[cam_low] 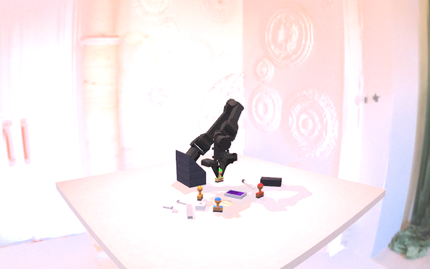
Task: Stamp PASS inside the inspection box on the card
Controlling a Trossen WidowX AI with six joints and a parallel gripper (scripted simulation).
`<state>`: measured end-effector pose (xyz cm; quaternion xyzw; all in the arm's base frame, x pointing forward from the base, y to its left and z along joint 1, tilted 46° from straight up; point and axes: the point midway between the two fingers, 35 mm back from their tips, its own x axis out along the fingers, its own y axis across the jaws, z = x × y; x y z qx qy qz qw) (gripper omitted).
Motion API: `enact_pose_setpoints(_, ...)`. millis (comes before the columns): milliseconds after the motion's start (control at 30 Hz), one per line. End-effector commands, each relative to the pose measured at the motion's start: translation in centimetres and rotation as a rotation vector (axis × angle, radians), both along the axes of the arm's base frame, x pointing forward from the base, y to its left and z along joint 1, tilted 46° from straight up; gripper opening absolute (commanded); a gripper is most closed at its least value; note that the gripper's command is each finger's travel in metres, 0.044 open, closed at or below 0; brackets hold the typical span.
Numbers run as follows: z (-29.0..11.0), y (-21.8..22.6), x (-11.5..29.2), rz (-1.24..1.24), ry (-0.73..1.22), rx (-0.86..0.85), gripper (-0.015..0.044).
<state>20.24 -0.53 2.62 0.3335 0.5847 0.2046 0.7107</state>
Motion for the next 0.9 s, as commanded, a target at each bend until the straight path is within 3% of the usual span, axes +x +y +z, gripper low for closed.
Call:
enact_pose_setpoints(0, 0.17, -0.22, 0.02, 0.002, -0.004, -0.005, 0.0000)
enact_pose_setpoints(867, 1.15, -0.94, -0.38, 0.003, -0.005, -0.001, 0.0000)
